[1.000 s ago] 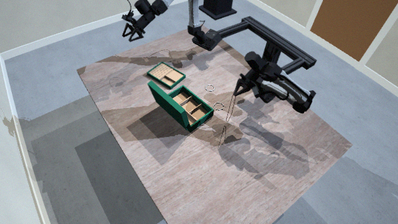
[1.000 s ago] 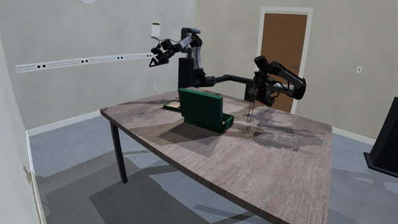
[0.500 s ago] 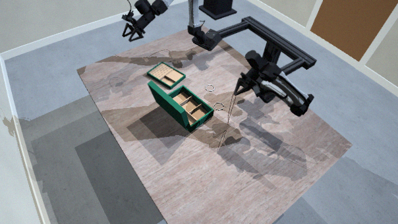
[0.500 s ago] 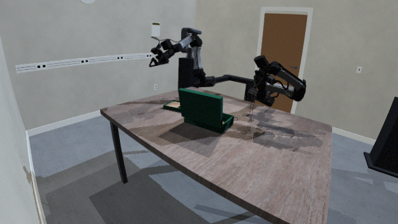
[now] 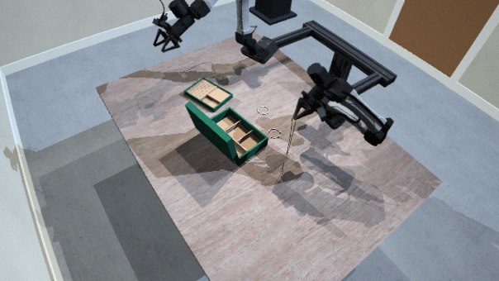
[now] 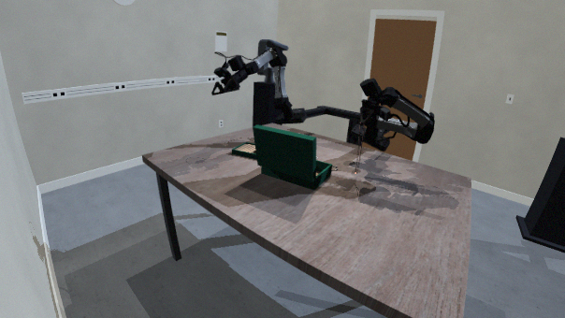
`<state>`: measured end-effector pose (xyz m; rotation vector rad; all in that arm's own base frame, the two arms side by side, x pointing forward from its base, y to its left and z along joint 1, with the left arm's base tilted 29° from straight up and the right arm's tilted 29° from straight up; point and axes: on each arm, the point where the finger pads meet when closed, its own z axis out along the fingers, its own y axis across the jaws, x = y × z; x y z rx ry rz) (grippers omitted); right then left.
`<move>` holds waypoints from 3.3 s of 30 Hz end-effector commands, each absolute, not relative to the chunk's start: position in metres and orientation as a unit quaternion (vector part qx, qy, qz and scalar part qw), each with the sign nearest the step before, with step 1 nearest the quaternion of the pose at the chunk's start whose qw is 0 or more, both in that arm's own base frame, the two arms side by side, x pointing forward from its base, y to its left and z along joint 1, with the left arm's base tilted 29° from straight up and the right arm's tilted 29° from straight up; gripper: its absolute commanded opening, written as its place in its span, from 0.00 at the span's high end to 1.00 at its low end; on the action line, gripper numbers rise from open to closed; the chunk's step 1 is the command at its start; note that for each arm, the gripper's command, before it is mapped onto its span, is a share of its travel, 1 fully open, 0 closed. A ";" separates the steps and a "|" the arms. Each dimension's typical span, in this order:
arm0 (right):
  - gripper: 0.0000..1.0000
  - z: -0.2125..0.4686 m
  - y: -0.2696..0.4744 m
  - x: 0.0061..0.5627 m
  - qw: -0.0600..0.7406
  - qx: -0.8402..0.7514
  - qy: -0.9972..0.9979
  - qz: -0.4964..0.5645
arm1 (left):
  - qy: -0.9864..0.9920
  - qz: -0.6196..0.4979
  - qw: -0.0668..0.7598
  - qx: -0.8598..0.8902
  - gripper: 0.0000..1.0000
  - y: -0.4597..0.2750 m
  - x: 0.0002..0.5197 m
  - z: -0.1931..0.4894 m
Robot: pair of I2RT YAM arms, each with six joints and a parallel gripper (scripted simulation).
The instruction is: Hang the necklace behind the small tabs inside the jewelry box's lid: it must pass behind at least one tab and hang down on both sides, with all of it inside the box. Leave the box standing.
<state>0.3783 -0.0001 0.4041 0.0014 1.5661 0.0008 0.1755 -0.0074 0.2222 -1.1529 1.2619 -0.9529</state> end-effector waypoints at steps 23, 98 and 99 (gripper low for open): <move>0.00 0.436 0.003 0.365 0.738 -0.007 0.675 0.002 | 0.541 -0.396 0.545 -0.503 0.97 -0.028 0.183 0.229; 0.00 0.436 0.003 0.365 0.738 -0.007 0.675 0.002 | 0.545 -0.377 0.540 -0.519 0.97 -0.170 0.296 0.265; 0.00 0.436 0.003 0.365 0.738 -0.007 0.675 0.002 | 0.545 -0.377 0.540 -0.519 0.97 -0.170 0.296 0.265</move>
